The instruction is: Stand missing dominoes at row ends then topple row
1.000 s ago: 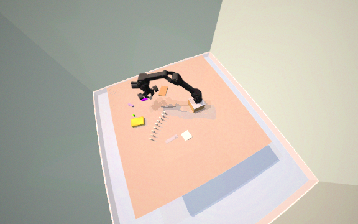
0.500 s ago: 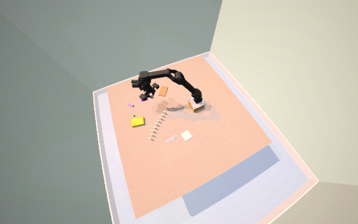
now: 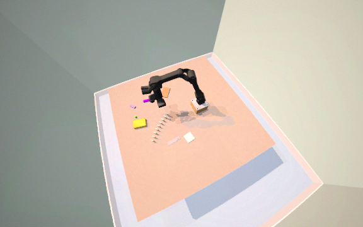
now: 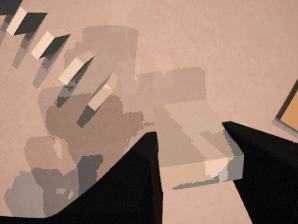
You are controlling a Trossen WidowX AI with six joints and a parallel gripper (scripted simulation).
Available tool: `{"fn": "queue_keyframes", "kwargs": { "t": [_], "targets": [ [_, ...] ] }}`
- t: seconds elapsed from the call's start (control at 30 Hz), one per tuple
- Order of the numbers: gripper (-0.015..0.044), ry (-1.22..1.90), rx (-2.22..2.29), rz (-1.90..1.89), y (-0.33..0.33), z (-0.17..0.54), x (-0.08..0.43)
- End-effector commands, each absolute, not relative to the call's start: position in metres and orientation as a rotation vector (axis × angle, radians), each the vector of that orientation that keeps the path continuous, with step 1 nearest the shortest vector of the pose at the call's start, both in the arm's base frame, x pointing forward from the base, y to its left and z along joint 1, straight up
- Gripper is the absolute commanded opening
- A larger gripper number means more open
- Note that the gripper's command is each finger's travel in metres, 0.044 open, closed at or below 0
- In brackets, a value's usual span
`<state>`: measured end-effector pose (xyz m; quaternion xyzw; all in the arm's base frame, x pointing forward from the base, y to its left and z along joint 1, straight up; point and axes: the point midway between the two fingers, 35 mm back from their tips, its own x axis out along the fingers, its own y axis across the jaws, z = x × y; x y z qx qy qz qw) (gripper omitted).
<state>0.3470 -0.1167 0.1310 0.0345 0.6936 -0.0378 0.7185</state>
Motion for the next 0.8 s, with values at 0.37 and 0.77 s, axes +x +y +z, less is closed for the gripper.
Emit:
{"fn": "queue_keyframes", "kwargs": {
  "t": [0.37,0.77],
  "targets": [
    [0.0107,1.499,-0.453,0.433,-0.077,0.12,0.309],
    [0.0107,1.499,-0.453,0.433,-0.079,0.068,0.318]
  ]
}}
